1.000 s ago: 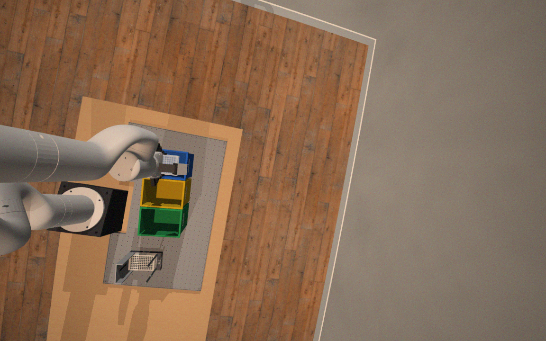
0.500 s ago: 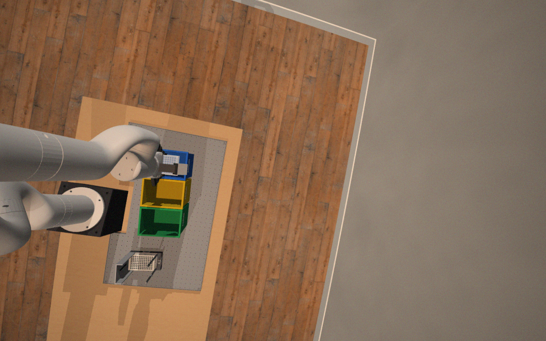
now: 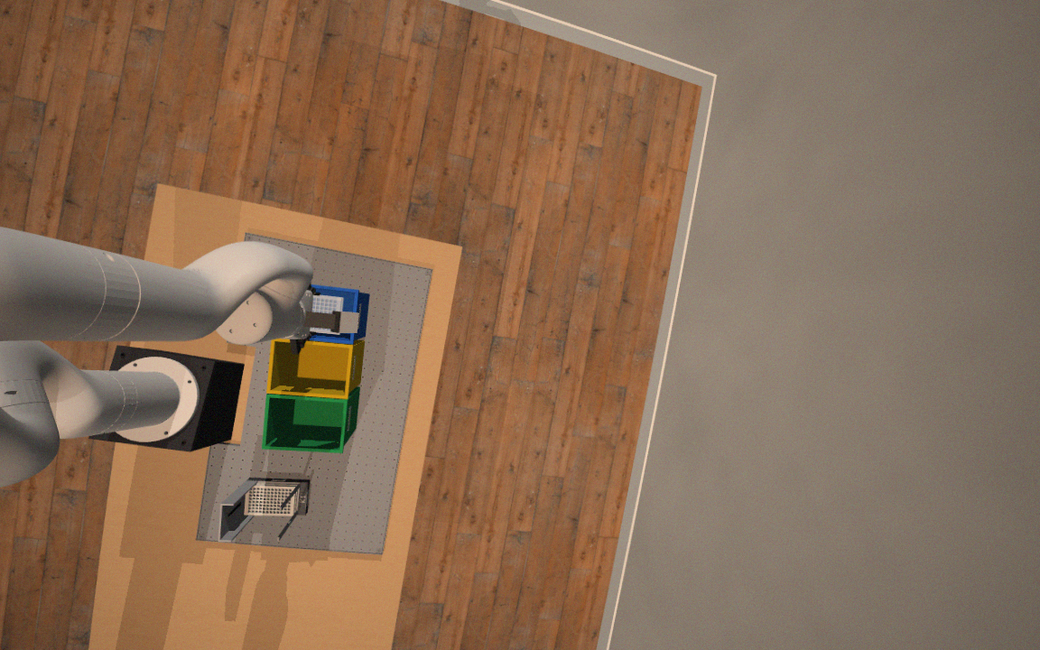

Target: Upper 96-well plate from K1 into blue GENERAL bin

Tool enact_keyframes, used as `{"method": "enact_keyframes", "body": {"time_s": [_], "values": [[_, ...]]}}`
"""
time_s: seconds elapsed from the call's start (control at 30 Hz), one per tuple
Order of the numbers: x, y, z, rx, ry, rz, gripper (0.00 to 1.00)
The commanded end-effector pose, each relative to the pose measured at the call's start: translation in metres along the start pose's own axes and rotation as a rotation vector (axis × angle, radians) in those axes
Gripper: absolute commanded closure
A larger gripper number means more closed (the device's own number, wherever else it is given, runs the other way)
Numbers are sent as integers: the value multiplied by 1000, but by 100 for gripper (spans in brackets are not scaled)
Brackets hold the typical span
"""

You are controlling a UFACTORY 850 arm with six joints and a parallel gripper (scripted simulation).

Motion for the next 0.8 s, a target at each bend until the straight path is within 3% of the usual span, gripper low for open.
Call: {"method": "enact_keyframes", "body": {"time_s": [0.0, 0.77], "values": [[0, 0, 0, 0, 2, 1, 100], [-2, 0, 0, 0, 2, 1, 100]]}}
Point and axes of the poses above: the point where the finger pads meet when closed, its own x axis back along the fingers, its own y axis across the jaws, z = x × y, the point moved 9 cm from there along x, back along the fingers, and after that the axes turned 13 degrees about x, right-handed, at the moved point
